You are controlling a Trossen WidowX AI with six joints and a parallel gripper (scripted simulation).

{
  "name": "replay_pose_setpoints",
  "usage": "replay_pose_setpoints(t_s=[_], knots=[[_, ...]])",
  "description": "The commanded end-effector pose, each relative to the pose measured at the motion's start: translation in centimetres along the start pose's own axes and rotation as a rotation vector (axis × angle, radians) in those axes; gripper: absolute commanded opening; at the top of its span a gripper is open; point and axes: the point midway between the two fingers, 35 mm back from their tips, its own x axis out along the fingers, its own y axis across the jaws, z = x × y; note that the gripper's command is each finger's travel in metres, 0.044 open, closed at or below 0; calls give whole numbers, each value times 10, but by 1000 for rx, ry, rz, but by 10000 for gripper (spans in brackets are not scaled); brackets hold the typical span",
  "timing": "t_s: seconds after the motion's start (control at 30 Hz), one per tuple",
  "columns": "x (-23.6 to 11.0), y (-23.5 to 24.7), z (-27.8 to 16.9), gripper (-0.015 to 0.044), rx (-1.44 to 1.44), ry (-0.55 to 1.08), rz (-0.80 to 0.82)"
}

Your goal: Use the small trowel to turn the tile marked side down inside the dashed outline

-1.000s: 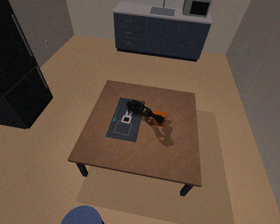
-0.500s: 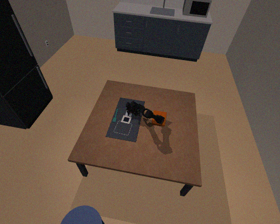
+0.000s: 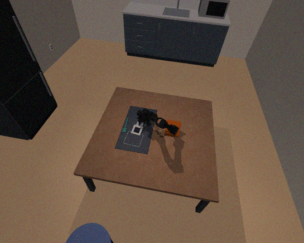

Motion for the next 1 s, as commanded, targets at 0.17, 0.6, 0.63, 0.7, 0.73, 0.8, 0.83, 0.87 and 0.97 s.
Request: replay_pose_setpoints(t_s=[0.17, 0.6, 0.63, 0.7, 0.73, 0.8, 0.83, 0.87, 0.97], knots=[[-16, 26, -16, 0, -4, 11, 26], [-27, 38, -51, 0, -3, 11, 26], [-27, 38, -55, 0, -3, 12, 26], [-27, 38, -64, 0, -2, 12, 26], [-27, 38, -68, 0, -2, 12, 26], [-27, 38, -75, 0, -2, 12, 26], [-26, 37, -78, 0, -2, 12, 26], [-25, 36, -82, 0, -2, 12, 26], [-24, 35, -87, 0, -1, 13, 26]])
